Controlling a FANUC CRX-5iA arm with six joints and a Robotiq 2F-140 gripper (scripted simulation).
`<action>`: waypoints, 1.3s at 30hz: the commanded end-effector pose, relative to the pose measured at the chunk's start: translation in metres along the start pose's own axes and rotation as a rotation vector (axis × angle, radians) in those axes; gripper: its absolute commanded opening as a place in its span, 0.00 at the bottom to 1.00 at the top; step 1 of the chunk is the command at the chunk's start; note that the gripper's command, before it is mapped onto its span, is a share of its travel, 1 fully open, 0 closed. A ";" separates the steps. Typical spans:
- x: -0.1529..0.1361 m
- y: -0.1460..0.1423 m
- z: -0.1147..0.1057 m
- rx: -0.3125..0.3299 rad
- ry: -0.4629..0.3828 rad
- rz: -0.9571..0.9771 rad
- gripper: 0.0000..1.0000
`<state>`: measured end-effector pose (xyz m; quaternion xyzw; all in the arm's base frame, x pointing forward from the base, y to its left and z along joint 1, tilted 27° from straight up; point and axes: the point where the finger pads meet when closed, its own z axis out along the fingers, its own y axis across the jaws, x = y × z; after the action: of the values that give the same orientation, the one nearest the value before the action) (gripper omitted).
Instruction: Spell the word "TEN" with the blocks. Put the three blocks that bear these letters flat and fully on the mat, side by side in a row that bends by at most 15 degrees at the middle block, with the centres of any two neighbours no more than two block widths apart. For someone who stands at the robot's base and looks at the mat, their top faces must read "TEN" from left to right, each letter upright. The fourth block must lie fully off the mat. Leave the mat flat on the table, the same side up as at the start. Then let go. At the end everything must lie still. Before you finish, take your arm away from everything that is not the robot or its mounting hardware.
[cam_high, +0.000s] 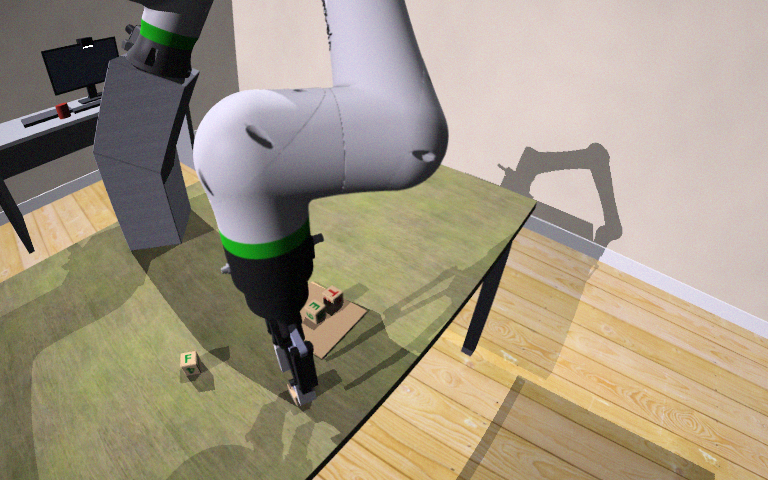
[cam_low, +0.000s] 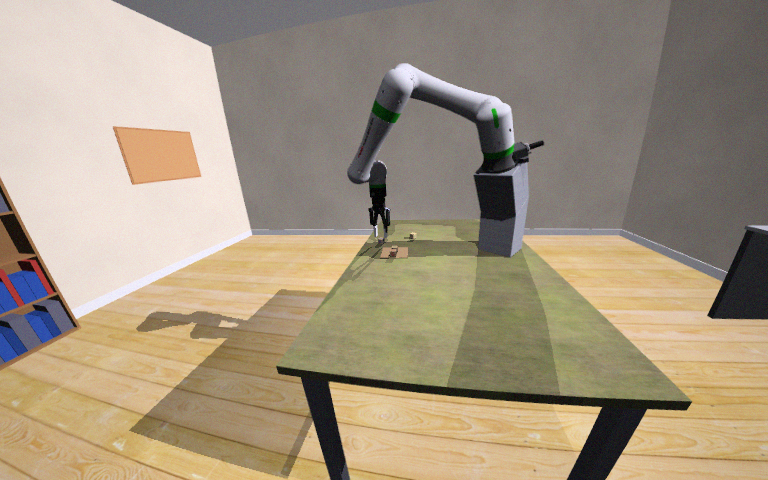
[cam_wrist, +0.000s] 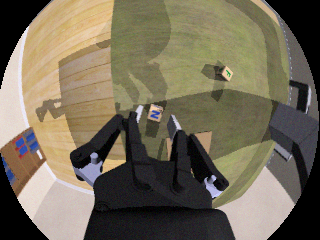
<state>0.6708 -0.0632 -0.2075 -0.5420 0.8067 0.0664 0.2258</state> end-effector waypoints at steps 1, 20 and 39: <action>0.000 0.000 0.000 0.000 0.000 0.000 0.40; 0.000 0.000 0.031 0.000 0.000 0.000 0.40; 0.000 0.000 0.037 0.000 0.000 0.000 0.40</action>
<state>0.6817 -0.0501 -0.2407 -0.5420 0.8067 0.0664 0.2258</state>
